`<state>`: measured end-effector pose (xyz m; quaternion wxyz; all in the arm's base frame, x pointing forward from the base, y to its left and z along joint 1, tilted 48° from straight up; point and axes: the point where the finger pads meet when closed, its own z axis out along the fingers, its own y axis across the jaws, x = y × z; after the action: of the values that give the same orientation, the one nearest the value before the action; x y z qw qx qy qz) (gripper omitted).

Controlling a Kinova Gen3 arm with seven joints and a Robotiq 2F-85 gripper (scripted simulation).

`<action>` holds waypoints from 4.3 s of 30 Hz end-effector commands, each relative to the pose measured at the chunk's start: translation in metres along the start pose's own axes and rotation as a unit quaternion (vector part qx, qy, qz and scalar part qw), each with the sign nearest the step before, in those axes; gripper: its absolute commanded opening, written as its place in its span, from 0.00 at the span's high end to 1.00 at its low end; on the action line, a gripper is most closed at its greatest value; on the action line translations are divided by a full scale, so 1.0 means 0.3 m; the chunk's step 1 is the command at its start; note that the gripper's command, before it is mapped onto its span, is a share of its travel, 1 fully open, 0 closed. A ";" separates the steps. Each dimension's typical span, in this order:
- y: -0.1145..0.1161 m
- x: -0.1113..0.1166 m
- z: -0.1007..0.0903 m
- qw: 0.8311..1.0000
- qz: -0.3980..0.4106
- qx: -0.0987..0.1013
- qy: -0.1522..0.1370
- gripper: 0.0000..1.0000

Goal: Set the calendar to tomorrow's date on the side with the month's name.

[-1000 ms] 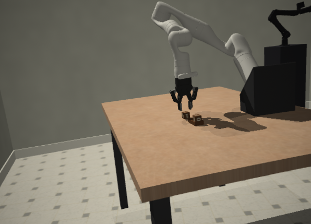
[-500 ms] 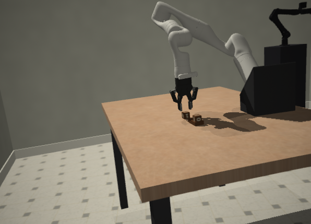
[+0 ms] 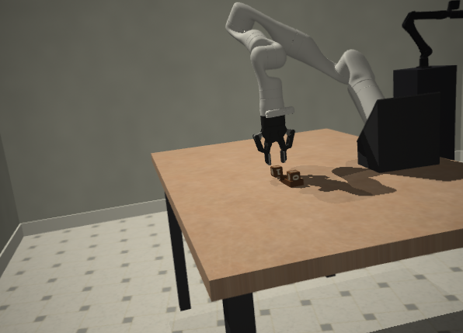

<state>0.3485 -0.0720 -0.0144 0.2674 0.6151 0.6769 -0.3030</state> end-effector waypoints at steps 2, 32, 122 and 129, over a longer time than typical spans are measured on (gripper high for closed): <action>0.001 0.001 -0.002 1.000 0.000 -0.001 0.000 0.54; 0.003 0.002 -0.002 1.000 0.000 -0.001 0.000 0.54; 0.003 0.002 0.093 1.000 0.000 -0.001 0.000 0.54; 0.003 0.002 0.093 1.000 0.000 -0.001 0.000 0.74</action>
<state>0.3488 -0.0925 -0.0338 0.2675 0.6151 0.6771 -0.3028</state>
